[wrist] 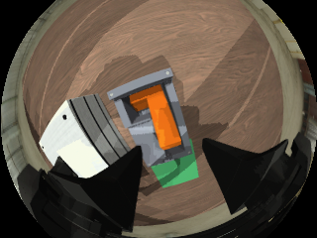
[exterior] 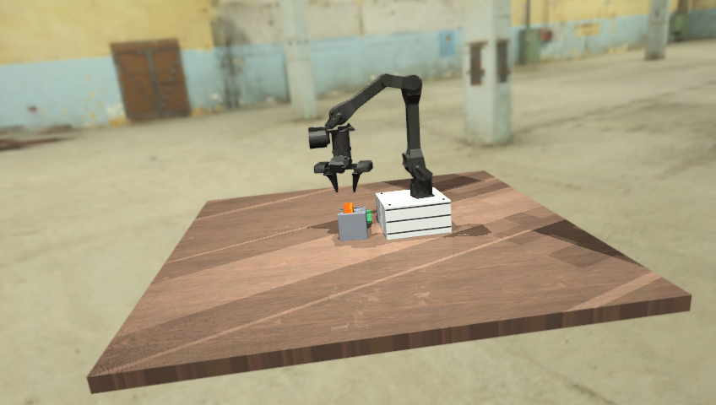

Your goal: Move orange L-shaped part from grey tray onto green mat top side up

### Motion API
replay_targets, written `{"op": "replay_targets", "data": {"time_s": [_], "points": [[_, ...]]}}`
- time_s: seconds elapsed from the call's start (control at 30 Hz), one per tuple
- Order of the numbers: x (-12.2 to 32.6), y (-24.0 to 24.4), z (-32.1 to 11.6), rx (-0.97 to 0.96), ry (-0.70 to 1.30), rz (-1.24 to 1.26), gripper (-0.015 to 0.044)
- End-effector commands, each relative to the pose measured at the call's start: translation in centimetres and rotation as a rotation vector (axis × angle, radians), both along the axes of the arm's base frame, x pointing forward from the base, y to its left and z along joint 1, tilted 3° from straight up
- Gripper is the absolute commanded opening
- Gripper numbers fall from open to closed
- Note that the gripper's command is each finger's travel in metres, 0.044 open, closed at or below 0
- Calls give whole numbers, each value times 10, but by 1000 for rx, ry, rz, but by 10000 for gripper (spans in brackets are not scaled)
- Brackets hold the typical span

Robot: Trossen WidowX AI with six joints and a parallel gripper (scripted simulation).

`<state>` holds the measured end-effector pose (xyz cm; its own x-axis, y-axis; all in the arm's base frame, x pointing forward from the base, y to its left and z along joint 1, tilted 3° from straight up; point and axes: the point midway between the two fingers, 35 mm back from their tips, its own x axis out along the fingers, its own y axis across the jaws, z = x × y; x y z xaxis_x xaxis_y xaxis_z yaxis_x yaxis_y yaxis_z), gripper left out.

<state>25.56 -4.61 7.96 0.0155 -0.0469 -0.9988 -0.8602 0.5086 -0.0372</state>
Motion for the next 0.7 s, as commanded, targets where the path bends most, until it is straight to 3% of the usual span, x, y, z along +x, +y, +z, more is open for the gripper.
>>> {"op": "replay_targets", "data": {"time_s": [0.0, 0.67], "points": [[-5, -12, 2, -12, 17, 241, 280], [-4, -15, -36, -12, 18, 241, 280]]}}
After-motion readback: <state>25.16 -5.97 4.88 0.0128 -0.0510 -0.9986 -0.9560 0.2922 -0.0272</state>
